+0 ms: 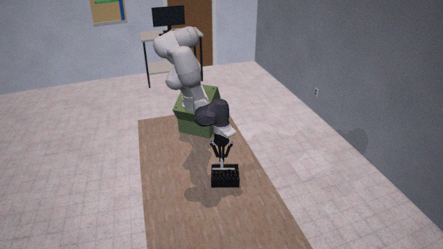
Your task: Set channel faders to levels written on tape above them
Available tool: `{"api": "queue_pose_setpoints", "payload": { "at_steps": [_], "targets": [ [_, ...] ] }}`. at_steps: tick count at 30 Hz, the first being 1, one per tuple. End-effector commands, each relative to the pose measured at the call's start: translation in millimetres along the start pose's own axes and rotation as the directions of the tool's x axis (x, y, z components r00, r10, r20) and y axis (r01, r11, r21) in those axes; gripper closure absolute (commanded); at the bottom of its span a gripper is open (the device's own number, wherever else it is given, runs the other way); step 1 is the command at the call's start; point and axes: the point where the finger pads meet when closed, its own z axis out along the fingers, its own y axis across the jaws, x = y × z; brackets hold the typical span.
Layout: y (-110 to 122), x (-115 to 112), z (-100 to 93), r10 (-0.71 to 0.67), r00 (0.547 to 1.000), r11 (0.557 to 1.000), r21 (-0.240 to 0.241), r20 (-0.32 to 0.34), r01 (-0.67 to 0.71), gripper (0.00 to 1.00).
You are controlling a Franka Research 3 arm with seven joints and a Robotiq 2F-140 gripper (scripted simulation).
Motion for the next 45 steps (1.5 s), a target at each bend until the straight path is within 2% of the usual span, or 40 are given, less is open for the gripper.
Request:
{"api": "queue_pose_setpoints", "payload": {
  "at_steps": [1, 20, 45],
  "targets": [
    [1.6, 0.8, 3.5, -0.087, 0.996, 0.996, -0.018, 0.032, 0.087, 1.0],
    [1.8, 0.8, 11.8, -0.087, 0.996, 0.996, -0.018, 0.032, 0.087, 1.0],
    [1.8, 0.8, 12.4, -0.087, 0.996, 0.996, -0.018, 0.032, 0.087, 1.0]
  ]
}}
